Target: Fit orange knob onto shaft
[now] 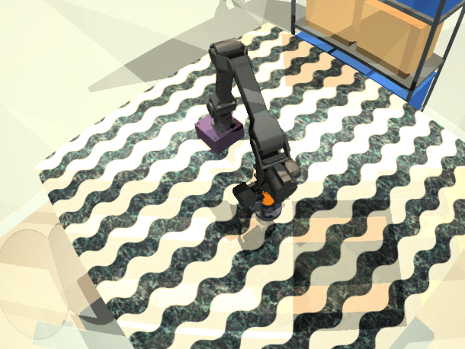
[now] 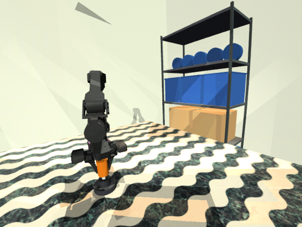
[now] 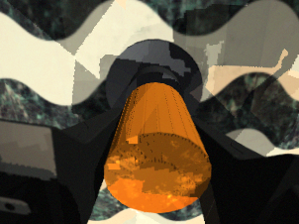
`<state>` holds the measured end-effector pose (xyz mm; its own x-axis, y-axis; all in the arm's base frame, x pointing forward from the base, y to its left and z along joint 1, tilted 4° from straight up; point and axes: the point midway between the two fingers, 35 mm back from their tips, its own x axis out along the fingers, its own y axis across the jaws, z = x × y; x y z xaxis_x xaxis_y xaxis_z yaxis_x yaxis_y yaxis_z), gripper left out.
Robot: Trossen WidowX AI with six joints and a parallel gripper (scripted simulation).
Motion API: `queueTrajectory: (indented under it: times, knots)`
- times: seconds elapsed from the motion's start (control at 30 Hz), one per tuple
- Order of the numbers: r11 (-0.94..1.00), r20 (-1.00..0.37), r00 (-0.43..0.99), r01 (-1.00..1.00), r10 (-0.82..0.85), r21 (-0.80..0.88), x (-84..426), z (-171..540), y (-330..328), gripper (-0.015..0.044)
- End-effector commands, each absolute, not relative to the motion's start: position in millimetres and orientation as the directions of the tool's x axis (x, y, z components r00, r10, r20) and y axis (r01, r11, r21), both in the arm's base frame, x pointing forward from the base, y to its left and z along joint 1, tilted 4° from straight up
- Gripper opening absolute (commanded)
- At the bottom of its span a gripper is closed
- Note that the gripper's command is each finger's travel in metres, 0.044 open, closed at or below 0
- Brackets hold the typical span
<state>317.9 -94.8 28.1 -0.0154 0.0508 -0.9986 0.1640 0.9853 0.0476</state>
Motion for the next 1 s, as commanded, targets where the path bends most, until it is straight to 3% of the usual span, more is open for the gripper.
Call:
queueTrajectory:
  times: [0.0, 0.23, 0.47, 0.97]
  knots:
    - [0.985, -0.999, -0.012, 0.169, 0.05, 0.048, 318.3, 28.1, -94.4, 0.0]
    - [0.983, -0.999, -0.012, 0.177, 0.05, 0.047, 320.2, 32.9, -95.3, 0.0]
    - [0.928, -0.999, -0.011, 0.37, 0.05, 0.042, 322.8, 34.2, -96.2, 0.0]
    - [0.928, -0.999, -0.012, 0.37, 0.05, 0.042, 321.4, 29.9, -95.9, 0.0]
